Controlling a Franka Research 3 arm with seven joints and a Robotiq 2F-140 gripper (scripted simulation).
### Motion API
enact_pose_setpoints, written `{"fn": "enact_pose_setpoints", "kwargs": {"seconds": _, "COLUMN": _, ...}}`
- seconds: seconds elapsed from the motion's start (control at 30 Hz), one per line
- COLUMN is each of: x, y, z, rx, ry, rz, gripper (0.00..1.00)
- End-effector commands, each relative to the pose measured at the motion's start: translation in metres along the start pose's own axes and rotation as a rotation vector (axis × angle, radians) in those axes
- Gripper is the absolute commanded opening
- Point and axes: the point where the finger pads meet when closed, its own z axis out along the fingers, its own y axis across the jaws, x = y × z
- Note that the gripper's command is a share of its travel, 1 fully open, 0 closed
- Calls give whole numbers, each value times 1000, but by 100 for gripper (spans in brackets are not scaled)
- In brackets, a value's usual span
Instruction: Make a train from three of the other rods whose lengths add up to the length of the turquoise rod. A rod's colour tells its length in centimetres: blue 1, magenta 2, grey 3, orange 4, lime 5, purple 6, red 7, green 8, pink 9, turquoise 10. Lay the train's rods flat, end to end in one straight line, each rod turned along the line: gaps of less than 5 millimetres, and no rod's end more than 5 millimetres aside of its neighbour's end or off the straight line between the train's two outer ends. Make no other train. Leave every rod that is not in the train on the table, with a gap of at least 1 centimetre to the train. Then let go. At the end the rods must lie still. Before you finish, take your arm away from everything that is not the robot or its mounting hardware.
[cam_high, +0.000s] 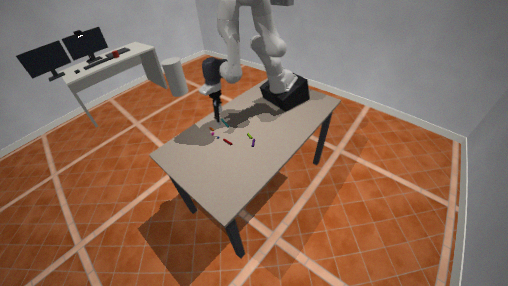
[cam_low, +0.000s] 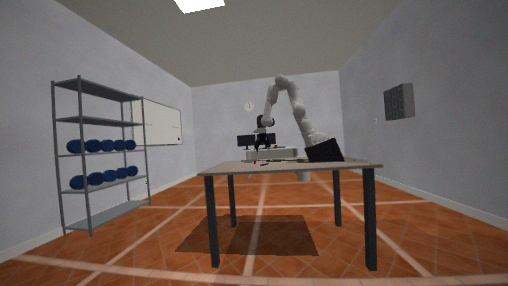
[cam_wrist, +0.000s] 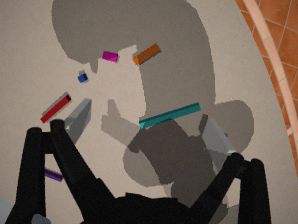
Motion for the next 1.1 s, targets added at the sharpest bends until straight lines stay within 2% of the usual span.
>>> {"fn": "enact_pose_setpoints", "kwargs": {"seconds": 0.0, "x": -6, "y": -8, "z": 1, "rx": 1, "ry": 0, "rz": -63, "gripper": 100}}
{"fn": "enact_pose_setpoints", "kwargs": {"seconds": 0.03, "x": -17, "y": -20, "z": 1, "rx": 0, "ry": -1, "rz": -167, "gripper": 100}}
{"fn": "enact_pose_setpoints", "kwargs": {"seconds": 0.17, "x": -23, "y": -27, "z": 1, "rx": 0, "ry": -2, "rz": -229, "gripper": 100}}
{"fn": "enact_pose_setpoints", "kwargs": {"seconds": 0.2, "x": -32, "y": -36, "z": 1, "rx": 0, "ry": -2, "rz": -311, "gripper": 100}}
{"fn": "enact_pose_setpoints", "kwargs": {"seconds": 0.67, "x": -80, "y": -78, "z": 1, "rx": 4, "ry": 1, "rz": -725, "gripper": 100}}
{"fn": "enact_pose_setpoints", "kwargs": {"seconds": 0.73, "x": -80, "y": -78, "z": 1, "rx": 4, "ry": 1, "rz": -725, "gripper": 100}}
{"fn": "enact_pose_setpoints", "kwargs": {"seconds": 0.8, "x": -87, "y": -83, "z": 0, "rx": 4, "ry": 2, "rz": -788, "gripper": 100}}
{"fn": "enact_pose_setpoints", "kwargs": {"seconds": 1.07, "x": -87, "y": -83, "z": 0, "rx": 4, "ry": 2, "rz": -788, "gripper": 100}}
